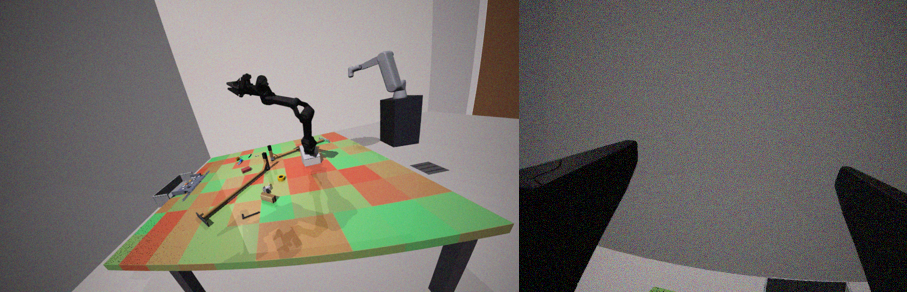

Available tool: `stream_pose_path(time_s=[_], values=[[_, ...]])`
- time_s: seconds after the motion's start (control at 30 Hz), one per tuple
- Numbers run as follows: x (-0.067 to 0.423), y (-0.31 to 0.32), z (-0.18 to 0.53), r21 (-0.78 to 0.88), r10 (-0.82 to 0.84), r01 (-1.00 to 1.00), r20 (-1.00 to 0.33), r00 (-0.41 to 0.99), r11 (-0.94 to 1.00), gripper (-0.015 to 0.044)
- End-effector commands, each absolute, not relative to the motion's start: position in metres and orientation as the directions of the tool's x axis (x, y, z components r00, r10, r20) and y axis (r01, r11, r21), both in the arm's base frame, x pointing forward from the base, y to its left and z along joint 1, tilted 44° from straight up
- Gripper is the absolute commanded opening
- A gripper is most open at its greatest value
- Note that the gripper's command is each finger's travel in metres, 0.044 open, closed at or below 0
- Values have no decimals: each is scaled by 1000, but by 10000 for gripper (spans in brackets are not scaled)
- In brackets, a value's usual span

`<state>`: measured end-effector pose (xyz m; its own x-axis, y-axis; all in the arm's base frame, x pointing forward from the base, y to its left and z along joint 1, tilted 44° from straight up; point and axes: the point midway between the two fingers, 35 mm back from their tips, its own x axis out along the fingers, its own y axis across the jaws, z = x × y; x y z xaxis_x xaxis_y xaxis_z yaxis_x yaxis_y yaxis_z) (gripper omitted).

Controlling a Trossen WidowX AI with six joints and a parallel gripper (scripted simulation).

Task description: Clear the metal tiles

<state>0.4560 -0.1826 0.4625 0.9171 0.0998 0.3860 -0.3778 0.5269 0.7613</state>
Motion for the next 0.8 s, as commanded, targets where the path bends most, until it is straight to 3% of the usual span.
stream_pose_path(time_s=[0.0, 0.77], values=[[467, -191, 465, 776, 46, -345, 379, 924, 528, 440], [512, -228, 467, 853, -237, -135, 287, 928, 504, 440]])
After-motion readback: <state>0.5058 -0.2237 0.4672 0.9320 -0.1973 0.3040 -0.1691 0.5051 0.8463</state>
